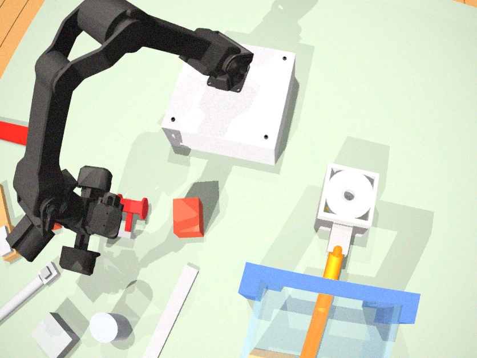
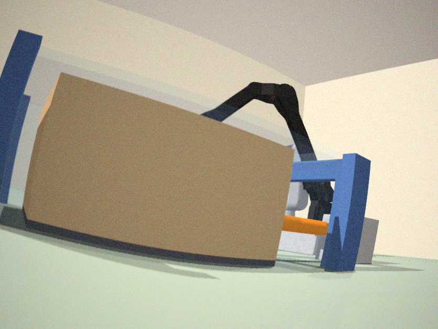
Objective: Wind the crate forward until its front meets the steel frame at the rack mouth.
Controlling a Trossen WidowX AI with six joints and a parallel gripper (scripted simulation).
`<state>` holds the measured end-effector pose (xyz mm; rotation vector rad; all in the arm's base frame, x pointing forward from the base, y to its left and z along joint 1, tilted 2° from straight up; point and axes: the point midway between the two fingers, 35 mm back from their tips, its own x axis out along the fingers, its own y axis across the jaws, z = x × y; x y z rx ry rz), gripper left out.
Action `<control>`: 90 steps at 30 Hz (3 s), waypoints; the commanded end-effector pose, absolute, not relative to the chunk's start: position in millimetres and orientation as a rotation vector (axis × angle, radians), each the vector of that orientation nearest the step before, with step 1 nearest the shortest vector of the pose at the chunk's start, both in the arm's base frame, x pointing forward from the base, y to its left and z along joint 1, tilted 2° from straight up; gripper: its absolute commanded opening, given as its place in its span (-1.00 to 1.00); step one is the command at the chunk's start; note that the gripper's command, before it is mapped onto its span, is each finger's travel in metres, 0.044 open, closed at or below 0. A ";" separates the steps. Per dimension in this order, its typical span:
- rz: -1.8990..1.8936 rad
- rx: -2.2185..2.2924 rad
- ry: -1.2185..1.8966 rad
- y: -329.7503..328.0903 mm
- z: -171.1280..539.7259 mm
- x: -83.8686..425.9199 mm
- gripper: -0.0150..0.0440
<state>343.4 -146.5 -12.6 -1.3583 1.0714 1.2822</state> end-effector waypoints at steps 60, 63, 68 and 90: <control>1.210 -1.333 1.082 -117.5 139.1 346.9 -0.49; 1.173 -1.313 1.089 -99.4 142.3 351.8 -0.49; 1.088 -1.281 1.100 -70.6 149.5 360.0 -0.49; 0.797 -0.993 1.114 56.5 167.9 357.3 -0.49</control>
